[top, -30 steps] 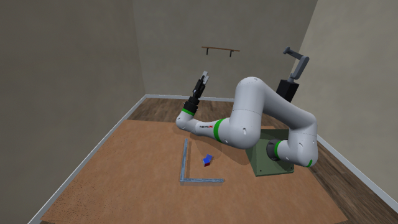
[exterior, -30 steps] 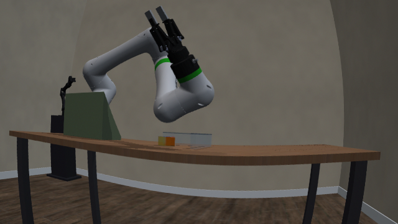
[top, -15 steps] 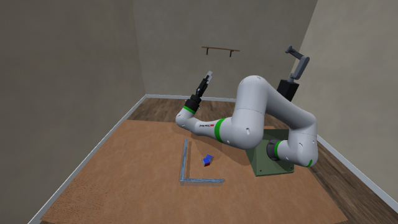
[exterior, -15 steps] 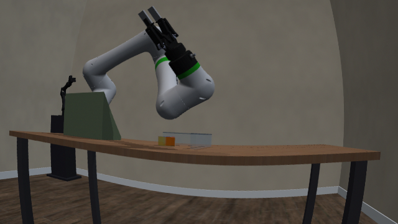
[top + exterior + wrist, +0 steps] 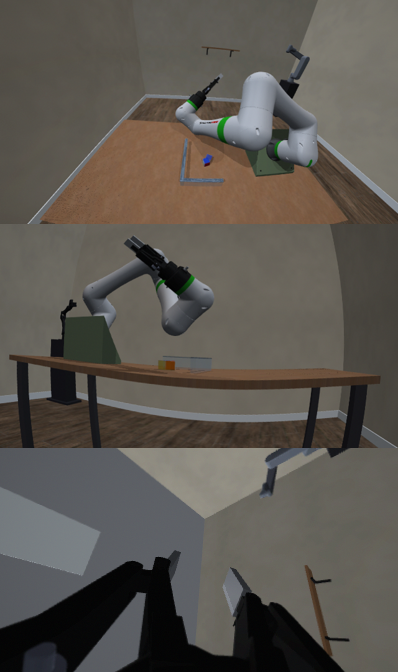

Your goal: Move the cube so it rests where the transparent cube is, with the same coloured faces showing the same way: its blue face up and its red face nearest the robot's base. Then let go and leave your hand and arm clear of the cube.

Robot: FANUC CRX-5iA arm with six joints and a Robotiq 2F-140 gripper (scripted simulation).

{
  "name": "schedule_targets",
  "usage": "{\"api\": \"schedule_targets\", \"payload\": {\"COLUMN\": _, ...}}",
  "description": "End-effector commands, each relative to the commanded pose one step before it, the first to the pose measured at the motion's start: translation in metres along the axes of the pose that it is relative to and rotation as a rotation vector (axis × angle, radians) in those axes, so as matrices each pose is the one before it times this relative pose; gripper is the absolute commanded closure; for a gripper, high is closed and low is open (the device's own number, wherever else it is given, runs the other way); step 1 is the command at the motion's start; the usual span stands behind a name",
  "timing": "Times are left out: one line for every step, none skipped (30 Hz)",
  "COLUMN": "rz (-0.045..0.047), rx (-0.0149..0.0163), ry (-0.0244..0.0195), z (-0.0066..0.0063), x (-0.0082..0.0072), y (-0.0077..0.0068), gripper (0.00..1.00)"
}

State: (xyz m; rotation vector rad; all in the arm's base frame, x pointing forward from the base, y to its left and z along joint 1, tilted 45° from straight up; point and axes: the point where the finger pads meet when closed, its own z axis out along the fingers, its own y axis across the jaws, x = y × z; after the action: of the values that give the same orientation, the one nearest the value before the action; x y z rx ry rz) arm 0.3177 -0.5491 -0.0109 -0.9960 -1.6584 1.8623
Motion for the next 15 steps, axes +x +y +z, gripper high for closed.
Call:
{"api": "schedule_targets", "payload": {"rz": 0.08754, "rx": -0.03097, "ry": 0.07042, "z": 0.00799, "x": 0.01771, "y": 0.00008, "gripper": 0.59}}
{"api": "schedule_targets", "payload": {"rz": 0.03208, "rx": -0.01037, "ry": 0.02622, "z": 0.00281, "x": 0.00656, "y": -0.00028, "gripper": 0.59}}
{"api": "schedule_targets", "payload": {"rz": 0.03306, "rx": -0.00998, "ry": 0.02724, "z": 0.00279, "x": 0.00676, "y": -0.00046, "gripper": 0.59}}
{"api": "schedule_targets", "payload": {"rz": 0.03402, "rx": -0.00952, "ry": 0.02824, "z": 0.00276, "x": 0.00695, "y": -0.00065, "gripper": 0.59}}
{"api": "schedule_targets", "payload": {"rz": 0.03495, "rx": -0.00898, "ry": 0.02921, "z": 0.00272, "x": 0.00713, "y": -0.00085, "gripper": 0.59}}
{"api": "schedule_targets", "payload": {"rz": 0.03584, "rx": -0.00837, "ry": 0.03016, "z": 0.00268, "x": 0.0073, "y": -0.00106, "gripper": 0.59}}
{"api": "schedule_targets", "payload": {"rz": 0.03671, "rx": -0.00769, "ry": 0.03107, "z": 0.00262, "x": 0.00747, "y": -0.00129, "gripper": 0.59}}
{"api": "schedule_targets", "payload": {"rz": 0.03754, "rx": -0.00693, "ry": 0.03195, "z": 0.00256, "x": 0.00762, "y": -0.00153, "gripper": 0.59}}
{"api": "schedule_targets", "payload": {"rz": 0.0, "rx": 0.0, "ry": 0.0, "z": 0.0, "x": 0.0, "y": 0.0, "gripper": 0.59}}
{"api": "schedule_targets", "payload": {"rz": 0.0, "rx": 0.0, "ry": 0.0, "z": 0.0, "x": 0.0, "y": 0.0, "gripper": 0.59}}
{"api": "schedule_targets", "payload": {"rz": 0.03833, "rx": -0.0061, "ry": 0.03278, "z": 0.00249, "x": 0.00776, "y": -0.00178, "gripper": 0.59}}
{"api": "schedule_targets", "payload": {"rz": 0.03908, "rx": -0.0052, "ry": 0.03356, "z": 0.00241, "x": 0.00789, "y": -0.00205, "gripper": 0.59}}
{"api": "schedule_targets", "payload": {"rz": 0.0398, "rx": -0.00423, "ry": 0.03429, "z": 0.00233, "x": 0.00801, "y": -0.00233, "gripper": 0.59}}
{"api": "schedule_targets", "payload": {"rz": 0.04047, "rx": -0.0032, "ry": 0.03496, "z": 0.00224, "x": 0.00812, "y": -0.00262, "gripper": 0.59}}
{"api": "schedule_targets", "payload": {"rz": 0.0411, "rx": -0.0021, "ry": 0.03557, "z": 0.00215, "x": 0.00821, "y": -0.00291, "gripper": 0.59}}
